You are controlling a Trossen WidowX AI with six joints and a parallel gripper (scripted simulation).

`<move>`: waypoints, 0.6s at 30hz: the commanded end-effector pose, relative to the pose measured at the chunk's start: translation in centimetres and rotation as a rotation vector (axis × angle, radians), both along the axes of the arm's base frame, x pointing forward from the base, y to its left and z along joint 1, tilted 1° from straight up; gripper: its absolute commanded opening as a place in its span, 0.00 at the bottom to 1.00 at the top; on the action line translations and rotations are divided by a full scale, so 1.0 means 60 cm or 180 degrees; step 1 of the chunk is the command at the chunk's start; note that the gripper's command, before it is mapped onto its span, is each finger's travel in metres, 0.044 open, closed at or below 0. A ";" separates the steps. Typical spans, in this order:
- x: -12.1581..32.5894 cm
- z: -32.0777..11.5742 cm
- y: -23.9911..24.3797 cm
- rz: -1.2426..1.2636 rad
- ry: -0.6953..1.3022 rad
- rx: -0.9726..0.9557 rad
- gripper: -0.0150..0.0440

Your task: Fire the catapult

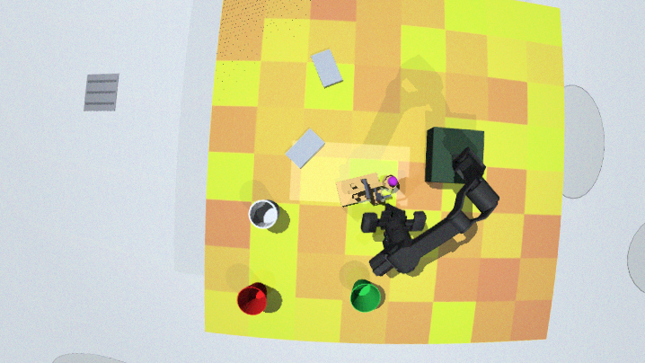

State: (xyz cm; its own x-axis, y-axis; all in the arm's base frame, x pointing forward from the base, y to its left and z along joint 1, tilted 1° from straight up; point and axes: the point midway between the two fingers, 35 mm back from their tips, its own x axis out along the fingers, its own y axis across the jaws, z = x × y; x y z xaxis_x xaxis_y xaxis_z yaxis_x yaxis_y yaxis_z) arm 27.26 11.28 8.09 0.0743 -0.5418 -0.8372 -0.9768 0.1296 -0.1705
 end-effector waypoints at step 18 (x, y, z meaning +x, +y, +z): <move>-0.063 -0.012 -0.025 0.0730 0.0440 -0.0615 0.25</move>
State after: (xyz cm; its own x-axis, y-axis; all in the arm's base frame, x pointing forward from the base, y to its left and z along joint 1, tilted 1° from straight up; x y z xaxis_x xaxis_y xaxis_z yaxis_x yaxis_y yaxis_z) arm 23.44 9.81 7.79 0.1040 -0.6696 -0.7354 -0.9930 -0.1115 -0.0389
